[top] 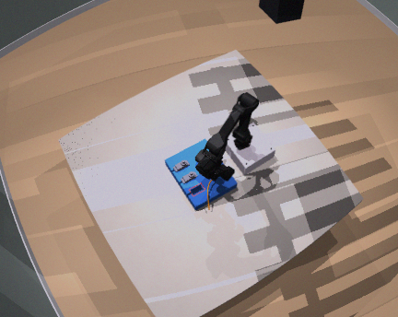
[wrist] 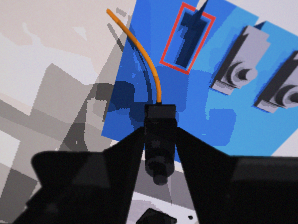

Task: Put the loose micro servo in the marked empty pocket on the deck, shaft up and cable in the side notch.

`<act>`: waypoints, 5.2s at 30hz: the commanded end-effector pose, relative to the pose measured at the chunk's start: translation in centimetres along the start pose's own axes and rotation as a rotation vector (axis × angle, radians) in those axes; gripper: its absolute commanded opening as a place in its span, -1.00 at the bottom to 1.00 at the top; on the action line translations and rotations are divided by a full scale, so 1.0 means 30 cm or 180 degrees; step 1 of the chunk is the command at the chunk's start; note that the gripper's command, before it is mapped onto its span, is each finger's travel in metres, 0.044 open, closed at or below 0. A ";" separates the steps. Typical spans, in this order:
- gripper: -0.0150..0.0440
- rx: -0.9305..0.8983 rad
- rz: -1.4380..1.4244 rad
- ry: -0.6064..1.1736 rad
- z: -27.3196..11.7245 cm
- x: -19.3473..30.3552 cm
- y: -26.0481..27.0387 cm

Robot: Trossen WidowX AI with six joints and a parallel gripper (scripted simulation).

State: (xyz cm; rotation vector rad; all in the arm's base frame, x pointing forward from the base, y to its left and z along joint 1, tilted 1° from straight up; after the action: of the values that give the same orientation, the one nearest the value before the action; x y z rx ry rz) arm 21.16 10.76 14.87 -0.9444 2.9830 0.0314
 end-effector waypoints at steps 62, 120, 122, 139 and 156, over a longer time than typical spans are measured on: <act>-0.49 0.0008 0.1207 -0.0051 0.052 -0.326 -0.176; -0.49 0.0007 0.1207 -0.0051 0.206 -0.327 -0.176; -0.49 0.0007 0.1207 -0.0051 0.213 -0.327 -0.176; 0.14 0.0007 0.1207 -0.0050 0.102 -0.309 -0.170; 1.00 -0.0001 0.1208 -0.0028 -0.104 -0.011 -0.003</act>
State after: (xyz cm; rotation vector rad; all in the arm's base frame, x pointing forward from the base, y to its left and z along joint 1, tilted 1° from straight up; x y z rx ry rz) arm 23.68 11.32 17.31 -0.3694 3.0932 0.0463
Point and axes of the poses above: the point midway between the two fingers, 35 mm back from their tips, its own z axis out along the fingers, its own y axis across the jaws, x = y × z, the point moved 7 cm from there along -z, back along the fingers, and after that the axes turned 7 degrees about -z, right-handed, at the moved point
